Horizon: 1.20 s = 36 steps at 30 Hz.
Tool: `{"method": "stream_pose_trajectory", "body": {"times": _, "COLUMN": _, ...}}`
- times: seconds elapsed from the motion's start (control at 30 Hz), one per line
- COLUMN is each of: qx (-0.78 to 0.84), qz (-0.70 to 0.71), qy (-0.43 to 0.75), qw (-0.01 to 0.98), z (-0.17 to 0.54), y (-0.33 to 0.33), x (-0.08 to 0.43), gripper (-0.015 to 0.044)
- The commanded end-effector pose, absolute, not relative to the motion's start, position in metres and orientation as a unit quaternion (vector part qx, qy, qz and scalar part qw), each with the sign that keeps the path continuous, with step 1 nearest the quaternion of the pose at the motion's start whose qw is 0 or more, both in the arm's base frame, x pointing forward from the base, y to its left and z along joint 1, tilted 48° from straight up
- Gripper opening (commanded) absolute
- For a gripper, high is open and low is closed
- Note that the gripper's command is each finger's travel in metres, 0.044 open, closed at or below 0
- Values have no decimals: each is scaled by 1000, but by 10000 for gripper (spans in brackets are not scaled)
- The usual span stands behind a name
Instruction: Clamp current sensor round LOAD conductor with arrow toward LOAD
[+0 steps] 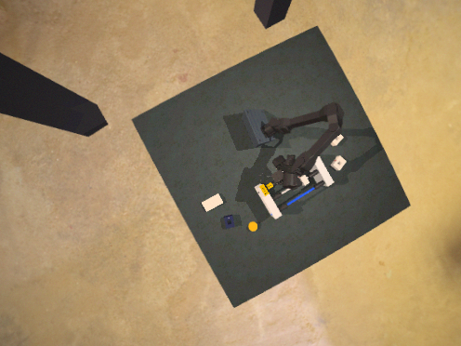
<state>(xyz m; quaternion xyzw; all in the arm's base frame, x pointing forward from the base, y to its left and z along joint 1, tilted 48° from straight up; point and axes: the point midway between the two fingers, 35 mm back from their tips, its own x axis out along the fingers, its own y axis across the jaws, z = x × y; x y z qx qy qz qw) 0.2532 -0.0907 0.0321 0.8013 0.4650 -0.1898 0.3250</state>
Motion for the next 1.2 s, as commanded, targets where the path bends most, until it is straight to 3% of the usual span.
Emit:
{"method": "stream_pose_trajectory", "body": {"times": 0.0, "qx": 802, "qz": -190, "qy": 465, "qw": 325, "z": 32, "y": -91, "x": 254, "gripper": 0}}
{"method": "stream_pose_trajectory", "body": {"times": 0.33, "qx": 801, "qz": -190, "qy": 465, "qw": 325, "z": 29, "y": -87, "x": 255, "gripper": 0}}
{"method": "stream_pose_trajectory", "body": {"times": 0.67, "qx": 801, "qz": -190, "qy": 464, "qw": 327, "z": 31, "y": -91, "x": 254, "gripper": 254}}
{"method": "stream_pose_trajectory", "body": {"times": 1.17, "qx": 801, "qz": -190, "qy": 464, "qw": 327, "z": 31, "y": -91, "x": 254, "gripper": 254}}
